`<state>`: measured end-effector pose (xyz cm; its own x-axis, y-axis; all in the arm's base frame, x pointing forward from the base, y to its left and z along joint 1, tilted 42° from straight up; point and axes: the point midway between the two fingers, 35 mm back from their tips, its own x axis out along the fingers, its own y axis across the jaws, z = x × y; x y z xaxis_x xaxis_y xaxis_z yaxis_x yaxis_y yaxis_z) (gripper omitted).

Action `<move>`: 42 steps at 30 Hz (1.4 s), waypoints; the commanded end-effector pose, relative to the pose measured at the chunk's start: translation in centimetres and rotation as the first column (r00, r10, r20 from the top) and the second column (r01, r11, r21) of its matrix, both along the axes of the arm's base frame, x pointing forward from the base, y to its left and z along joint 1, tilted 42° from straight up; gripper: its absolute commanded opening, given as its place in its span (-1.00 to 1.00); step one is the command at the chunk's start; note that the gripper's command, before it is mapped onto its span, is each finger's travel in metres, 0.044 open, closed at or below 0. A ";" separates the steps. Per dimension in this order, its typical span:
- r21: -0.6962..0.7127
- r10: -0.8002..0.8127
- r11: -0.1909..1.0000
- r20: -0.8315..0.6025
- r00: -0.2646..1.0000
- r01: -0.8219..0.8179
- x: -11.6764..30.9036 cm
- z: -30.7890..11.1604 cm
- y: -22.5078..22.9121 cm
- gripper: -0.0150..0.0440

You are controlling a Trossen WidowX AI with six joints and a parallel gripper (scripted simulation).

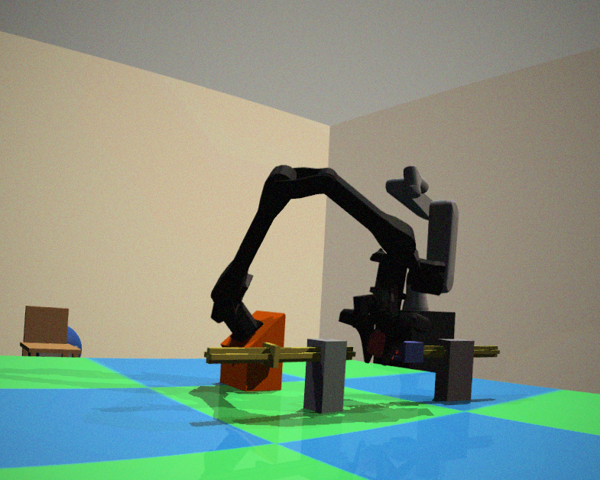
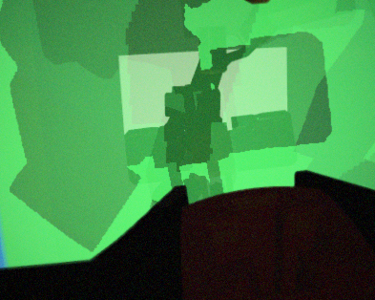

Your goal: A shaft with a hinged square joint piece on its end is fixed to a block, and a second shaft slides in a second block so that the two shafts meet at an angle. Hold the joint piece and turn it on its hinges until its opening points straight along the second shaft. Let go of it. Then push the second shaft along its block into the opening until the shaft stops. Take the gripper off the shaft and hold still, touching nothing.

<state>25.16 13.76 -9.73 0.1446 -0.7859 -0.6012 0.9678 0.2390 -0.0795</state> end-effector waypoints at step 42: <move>0.000 0.000 1.000 0.000 1.000 0.000 0.0 0.0 0.0 -0.08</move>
<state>25.16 13.76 -9.74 0.1446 -0.7859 -0.6012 0.9678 0.2389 -0.0797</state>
